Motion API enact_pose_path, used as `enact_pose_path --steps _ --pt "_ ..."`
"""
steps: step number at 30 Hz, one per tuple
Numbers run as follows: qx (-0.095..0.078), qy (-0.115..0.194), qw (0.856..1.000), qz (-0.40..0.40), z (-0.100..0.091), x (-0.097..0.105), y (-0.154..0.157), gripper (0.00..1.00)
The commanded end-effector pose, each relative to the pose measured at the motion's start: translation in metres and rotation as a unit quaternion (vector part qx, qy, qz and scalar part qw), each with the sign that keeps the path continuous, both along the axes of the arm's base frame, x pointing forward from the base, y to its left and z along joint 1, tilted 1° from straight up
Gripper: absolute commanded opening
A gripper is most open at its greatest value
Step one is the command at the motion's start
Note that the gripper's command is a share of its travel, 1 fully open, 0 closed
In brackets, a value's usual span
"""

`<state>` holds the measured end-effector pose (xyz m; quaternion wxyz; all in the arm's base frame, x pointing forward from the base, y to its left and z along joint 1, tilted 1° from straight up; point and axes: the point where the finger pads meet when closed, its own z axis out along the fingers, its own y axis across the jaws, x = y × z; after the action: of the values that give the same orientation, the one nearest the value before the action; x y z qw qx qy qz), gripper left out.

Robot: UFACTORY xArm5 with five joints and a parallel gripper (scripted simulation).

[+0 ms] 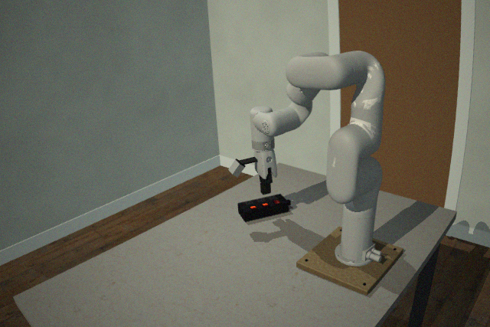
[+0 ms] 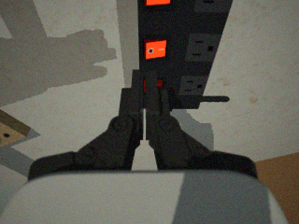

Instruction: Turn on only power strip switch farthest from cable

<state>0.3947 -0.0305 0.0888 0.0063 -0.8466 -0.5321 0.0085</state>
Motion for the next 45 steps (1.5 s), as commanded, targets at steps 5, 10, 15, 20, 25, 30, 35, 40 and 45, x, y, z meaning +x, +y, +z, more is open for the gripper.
enact_pose_path --steps 5,10,15,20,25,30,35,40,45 --pt "0.000 -0.002 1.000 0.000 -0.001 0.001 0.000 0.00" --pt "0.000 -0.002 1.000 0.000 -0.005 0.001 0.000 0.00" --pt "0.000 -0.002 1.000 0.000 -0.008 0.001 0.000 0.00" --pt "0.000 -0.002 1.000 0.000 -0.014 0.001 0.000 0.00" --pt "0.000 -0.002 1.000 0.000 -0.020 0.001 0.000 0.00" --pt "0.000 -0.002 1.000 0.000 -0.026 0.001 0.000 0.00" --pt "0.000 -0.002 1.000 0.000 -0.031 0.001 0.000 0.00" --pt "0.000 -0.002 1.000 0.000 -0.036 0.000 0.000 0.00" --pt "0.000 -0.002 1.000 0.000 -0.040 0.000 0.000 0.00"
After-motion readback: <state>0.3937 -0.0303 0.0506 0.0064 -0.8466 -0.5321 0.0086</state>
